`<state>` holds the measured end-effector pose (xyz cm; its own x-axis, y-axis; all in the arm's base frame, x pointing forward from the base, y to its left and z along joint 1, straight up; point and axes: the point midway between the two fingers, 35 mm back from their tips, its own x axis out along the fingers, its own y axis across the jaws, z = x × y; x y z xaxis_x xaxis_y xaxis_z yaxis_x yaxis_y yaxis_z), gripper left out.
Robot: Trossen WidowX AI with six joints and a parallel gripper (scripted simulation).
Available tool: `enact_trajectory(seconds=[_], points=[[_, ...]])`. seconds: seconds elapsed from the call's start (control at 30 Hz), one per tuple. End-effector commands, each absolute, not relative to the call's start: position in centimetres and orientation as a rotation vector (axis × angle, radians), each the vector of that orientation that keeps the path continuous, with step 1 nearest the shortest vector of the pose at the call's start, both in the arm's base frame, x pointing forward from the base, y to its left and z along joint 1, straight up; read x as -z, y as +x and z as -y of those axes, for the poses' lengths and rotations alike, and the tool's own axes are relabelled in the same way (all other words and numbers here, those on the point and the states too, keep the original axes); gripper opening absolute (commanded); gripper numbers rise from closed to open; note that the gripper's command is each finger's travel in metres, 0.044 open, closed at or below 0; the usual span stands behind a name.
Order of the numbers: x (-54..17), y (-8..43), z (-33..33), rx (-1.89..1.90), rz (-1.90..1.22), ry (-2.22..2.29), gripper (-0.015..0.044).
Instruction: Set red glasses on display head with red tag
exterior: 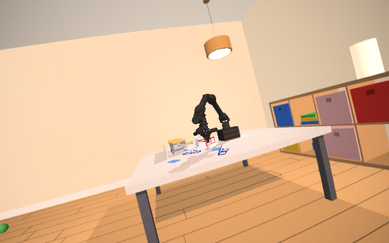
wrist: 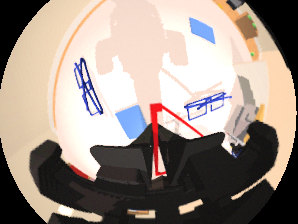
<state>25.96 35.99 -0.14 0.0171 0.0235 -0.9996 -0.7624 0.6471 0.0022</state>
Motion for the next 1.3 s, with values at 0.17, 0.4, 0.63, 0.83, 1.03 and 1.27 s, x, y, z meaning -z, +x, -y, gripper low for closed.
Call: enact_trajectory(seconds=[0.17,0.4,0.63,0.83,1.03,1.27], points=[[0.0,26.1,-36.4,-0.685,-1.435,-0.659,0.0],[0.0,26.2,-36.6,-0.686,-1.435,-0.659,0.0],[0.0,26.3,-36.9,-0.686,-1.435,-0.659,0.0],[0.0,26.4,-37.0,-0.686,-1.435,-0.659,0.0],[0.0,26.5,-37.2,-0.686,-1.434,-0.659,0.0],[0.0,26.6,-37.4,-0.686,-1.434,-0.659,0.0]])
